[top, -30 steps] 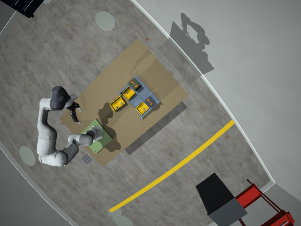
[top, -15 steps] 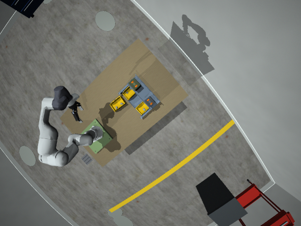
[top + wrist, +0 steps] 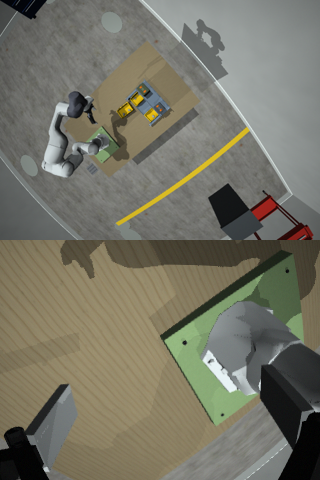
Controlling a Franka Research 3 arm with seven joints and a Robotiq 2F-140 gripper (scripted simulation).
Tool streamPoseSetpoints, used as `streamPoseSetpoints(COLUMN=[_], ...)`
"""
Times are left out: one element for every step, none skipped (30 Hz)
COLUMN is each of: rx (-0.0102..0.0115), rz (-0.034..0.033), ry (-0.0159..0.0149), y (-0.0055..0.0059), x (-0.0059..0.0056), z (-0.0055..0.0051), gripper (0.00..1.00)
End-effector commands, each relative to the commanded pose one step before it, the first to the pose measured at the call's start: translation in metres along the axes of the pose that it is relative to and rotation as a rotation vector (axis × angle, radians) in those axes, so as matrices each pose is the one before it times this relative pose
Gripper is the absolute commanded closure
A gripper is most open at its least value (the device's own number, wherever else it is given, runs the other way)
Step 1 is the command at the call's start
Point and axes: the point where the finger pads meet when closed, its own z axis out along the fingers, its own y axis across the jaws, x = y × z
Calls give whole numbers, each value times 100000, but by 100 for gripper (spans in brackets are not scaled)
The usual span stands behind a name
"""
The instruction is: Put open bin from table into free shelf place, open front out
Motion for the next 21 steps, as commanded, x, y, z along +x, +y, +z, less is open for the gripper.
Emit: streamPoseSetpoints(rx=[10025,0,0,2489,0,0,2409,2310,0,0,2193,0,2062,0,1920,0,1770,0,1616,0,1461], rz=[-13828,0,0,-1455,0,0,-1446,-1430,0,0,-1407,0,-1378,0,-1343,0,-1302,0,-1255,0,-1202], ry=[4151,0,0,1284,0,0,1409,1521,0,0,1616,0,1694,0,1751,0,1787,0,1800,0,1791], y=[-2519,0,0,-212,0,0,-148,-84,0,0,-20,0,42,0,100,0,152,0,199,0,238], x=[3501,0,0,1271,0,0,1281,1281,0,0,1270,0,1247,0,1215,0,1173,0,1123,0,1065], z=[-143,0,0,70,0,0,79,86,0,0,93,0,98,0,101,0,103,0,103,0,102], gripper=[0,0,0,0,0,0,0,0,0,0,0,0,0,0,0,0,0,0,0,0,0])
